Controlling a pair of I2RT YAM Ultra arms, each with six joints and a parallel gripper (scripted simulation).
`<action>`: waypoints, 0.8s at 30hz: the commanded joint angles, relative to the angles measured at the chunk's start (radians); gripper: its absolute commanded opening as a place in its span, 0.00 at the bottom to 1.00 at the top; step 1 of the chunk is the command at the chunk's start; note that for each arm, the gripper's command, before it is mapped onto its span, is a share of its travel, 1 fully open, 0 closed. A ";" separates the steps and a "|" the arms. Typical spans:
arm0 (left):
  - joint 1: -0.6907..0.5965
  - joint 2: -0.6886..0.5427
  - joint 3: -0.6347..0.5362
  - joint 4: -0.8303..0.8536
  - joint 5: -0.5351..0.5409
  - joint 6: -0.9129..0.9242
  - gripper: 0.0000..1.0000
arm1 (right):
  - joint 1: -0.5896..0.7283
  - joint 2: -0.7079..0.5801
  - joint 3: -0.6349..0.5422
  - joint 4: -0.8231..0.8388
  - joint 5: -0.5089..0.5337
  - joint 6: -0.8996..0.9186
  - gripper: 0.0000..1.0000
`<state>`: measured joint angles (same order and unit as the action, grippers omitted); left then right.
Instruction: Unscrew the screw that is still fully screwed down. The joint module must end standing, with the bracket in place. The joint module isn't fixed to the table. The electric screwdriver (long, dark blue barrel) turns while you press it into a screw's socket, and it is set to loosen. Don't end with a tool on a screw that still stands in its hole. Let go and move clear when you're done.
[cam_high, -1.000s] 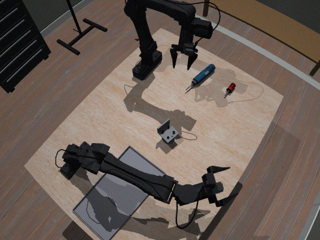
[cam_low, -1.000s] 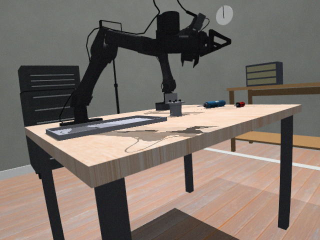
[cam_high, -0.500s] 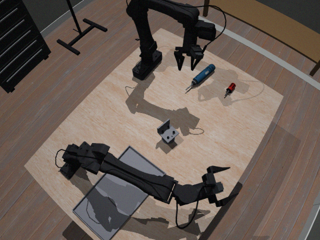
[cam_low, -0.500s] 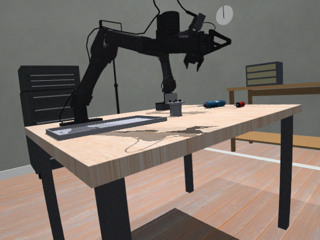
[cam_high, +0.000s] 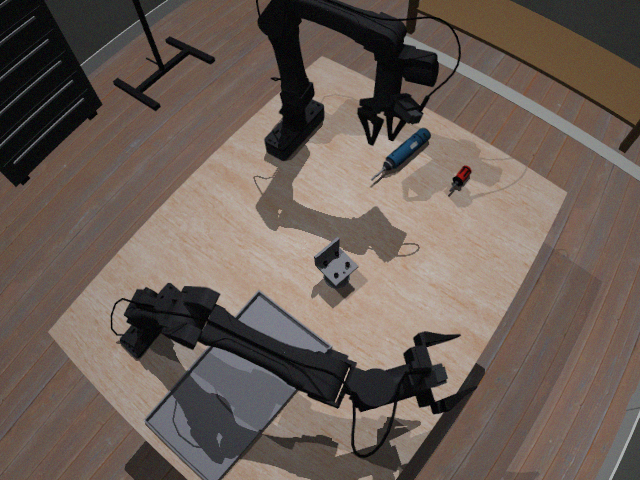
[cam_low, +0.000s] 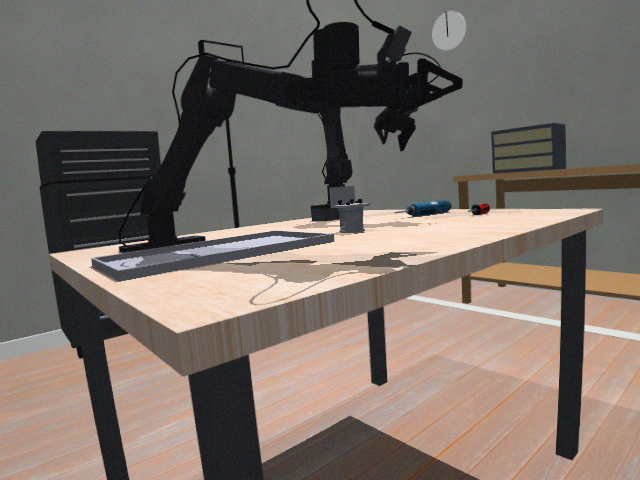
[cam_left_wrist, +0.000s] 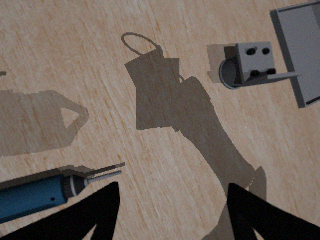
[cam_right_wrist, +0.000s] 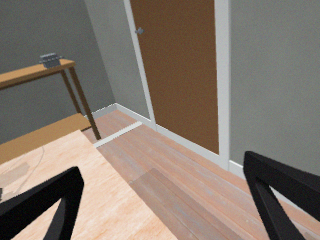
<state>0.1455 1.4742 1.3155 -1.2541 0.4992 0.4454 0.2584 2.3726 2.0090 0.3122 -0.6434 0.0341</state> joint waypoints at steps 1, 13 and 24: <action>0.020 0.021 -0.021 0.028 -0.023 -0.071 0.65 | 0.000 -0.007 0.004 0.002 0.000 0.000 1.00; 0.039 0.034 -0.005 0.063 -0.085 -0.251 0.65 | 0.000 -0.007 0.004 0.002 0.000 0.000 1.00; 0.080 0.108 -0.041 0.096 -0.148 -0.428 0.65 | 0.000 -0.007 0.004 0.002 0.000 0.000 1.00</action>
<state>0.2089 1.5700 1.2907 -1.1904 0.3805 0.0967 0.2584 2.3726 2.0090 0.3122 -0.6434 0.0341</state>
